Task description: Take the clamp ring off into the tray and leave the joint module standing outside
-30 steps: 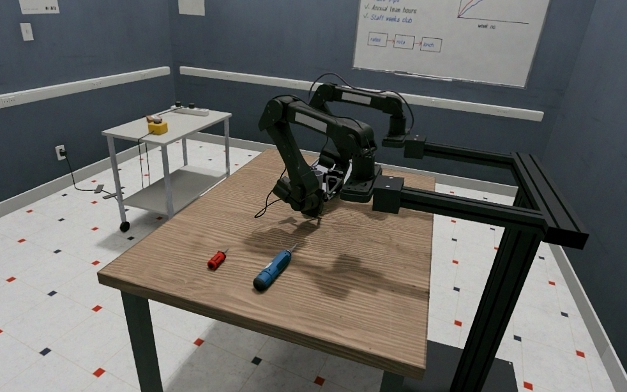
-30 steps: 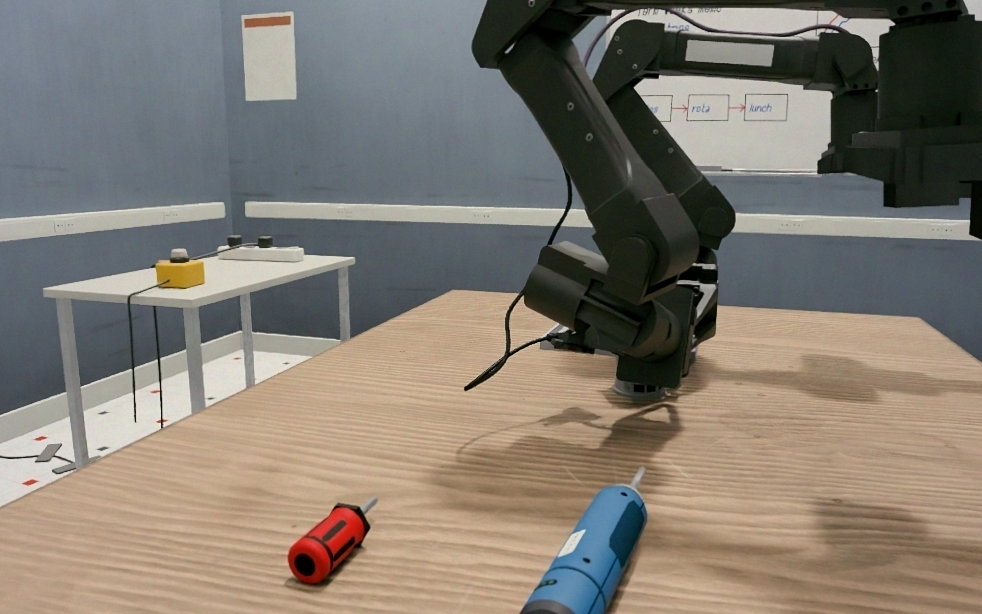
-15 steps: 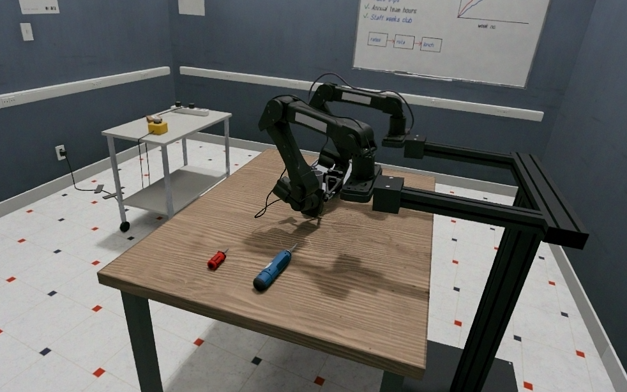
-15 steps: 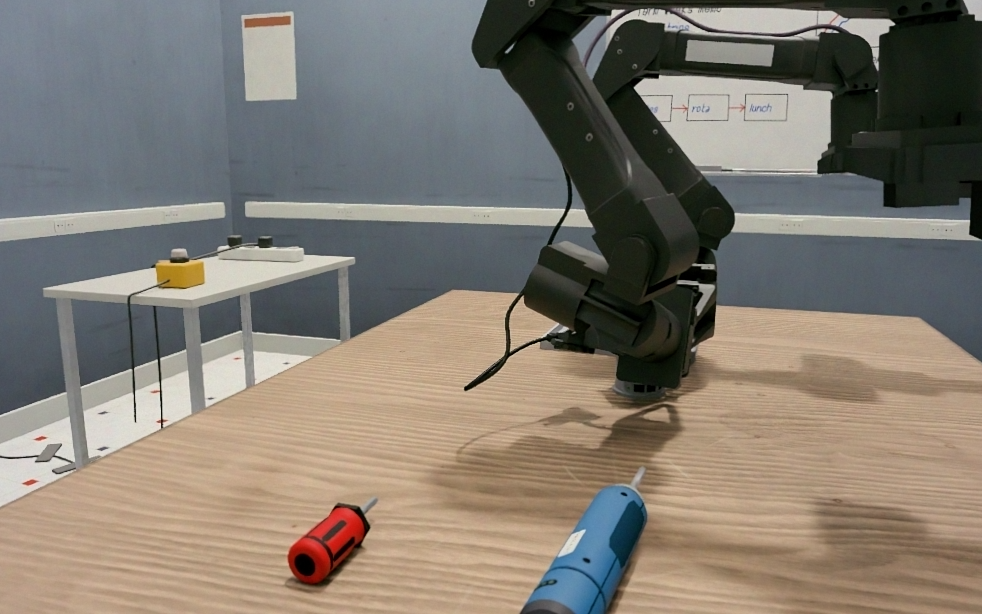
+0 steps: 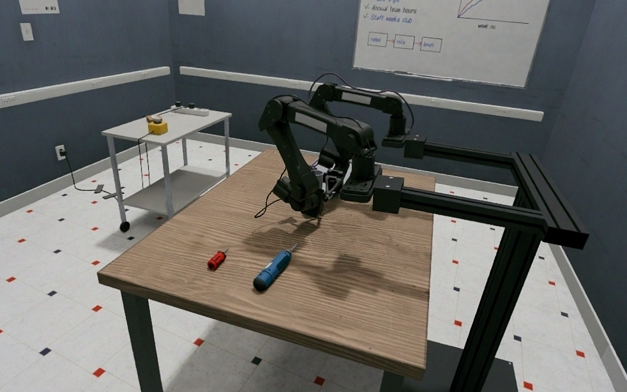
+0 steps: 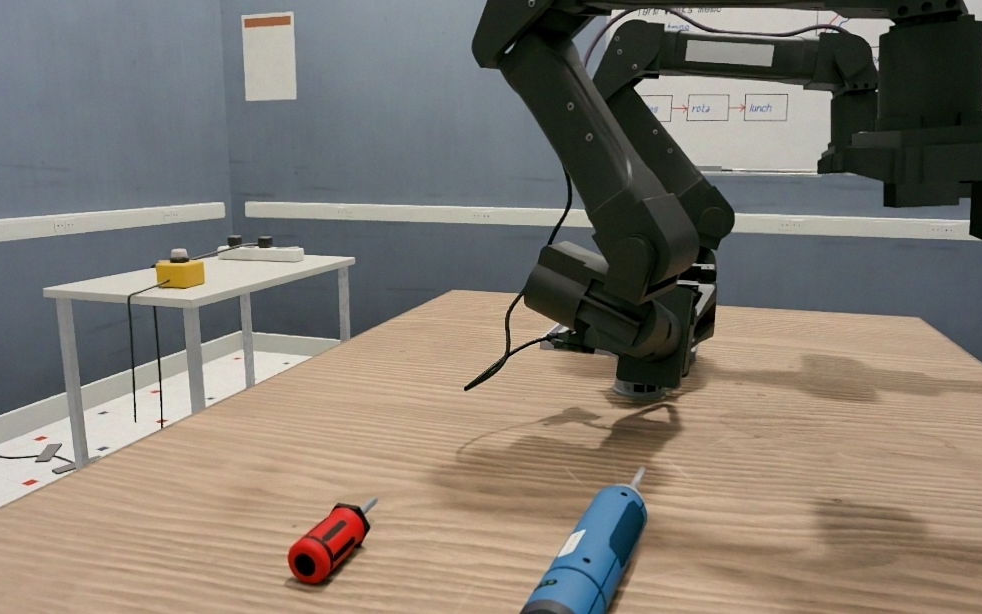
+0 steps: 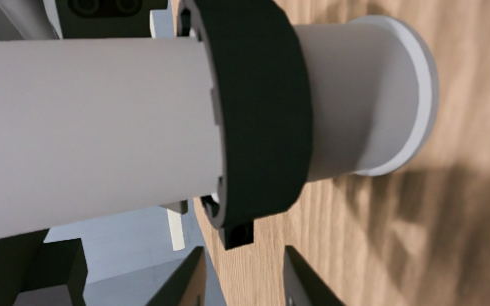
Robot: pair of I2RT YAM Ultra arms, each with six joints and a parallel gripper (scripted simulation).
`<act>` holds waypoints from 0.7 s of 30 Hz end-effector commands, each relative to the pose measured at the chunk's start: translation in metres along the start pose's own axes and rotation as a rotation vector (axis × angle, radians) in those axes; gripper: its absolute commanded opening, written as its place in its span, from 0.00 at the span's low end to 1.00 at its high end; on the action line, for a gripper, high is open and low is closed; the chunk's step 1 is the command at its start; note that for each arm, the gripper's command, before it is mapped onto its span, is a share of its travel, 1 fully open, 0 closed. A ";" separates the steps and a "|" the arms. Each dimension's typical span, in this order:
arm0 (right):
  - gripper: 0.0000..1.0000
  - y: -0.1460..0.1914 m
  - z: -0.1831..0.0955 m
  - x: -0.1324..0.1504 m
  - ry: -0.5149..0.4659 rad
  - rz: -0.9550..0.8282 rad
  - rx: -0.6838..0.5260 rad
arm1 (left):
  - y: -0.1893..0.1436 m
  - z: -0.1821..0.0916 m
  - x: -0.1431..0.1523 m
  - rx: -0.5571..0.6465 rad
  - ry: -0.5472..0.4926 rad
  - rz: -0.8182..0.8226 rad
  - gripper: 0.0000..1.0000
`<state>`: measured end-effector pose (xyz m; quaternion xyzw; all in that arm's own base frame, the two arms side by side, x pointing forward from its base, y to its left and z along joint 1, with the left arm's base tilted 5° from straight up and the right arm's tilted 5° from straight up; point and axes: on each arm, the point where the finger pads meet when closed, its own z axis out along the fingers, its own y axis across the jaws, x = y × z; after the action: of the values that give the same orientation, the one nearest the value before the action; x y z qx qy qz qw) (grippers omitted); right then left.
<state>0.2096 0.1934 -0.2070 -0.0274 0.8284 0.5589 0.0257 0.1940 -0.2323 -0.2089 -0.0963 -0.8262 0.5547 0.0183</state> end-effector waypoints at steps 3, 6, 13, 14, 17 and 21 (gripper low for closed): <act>0.30 0.007 -0.002 -0.011 -0.010 -0.037 -0.002 | -0.004 -0.001 -0.002 0.003 0.000 0.020 0.30; 0.30 0.007 -0.002 -0.011 -0.010 -0.037 -0.002 | -0.004 -0.001 -0.002 0.003 0.000 0.020 0.30; 0.30 0.007 -0.001 -0.011 -0.008 -0.041 -0.002 | -0.007 -0.004 0.001 -0.005 0.000 0.010 0.30; 0.30 0.008 0.001 -0.013 -0.010 -0.054 -0.003 | -0.007 -0.003 0.000 -0.004 0.000 0.020 0.30; 0.30 0.008 0.003 -0.016 -0.013 -0.059 -0.003 | -0.007 0.001 0.004 -0.004 0.007 0.012 0.30; 0.30 0.008 0.004 -0.017 -0.015 -0.062 -0.003 | -0.001 0.003 0.012 -0.008 0.017 -0.011 0.30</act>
<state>0.2093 0.1945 -0.2070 -0.0275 0.8286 0.5587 0.0242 0.1938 -0.2325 -0.2090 -0.0952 -0.8266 0.5543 0.0194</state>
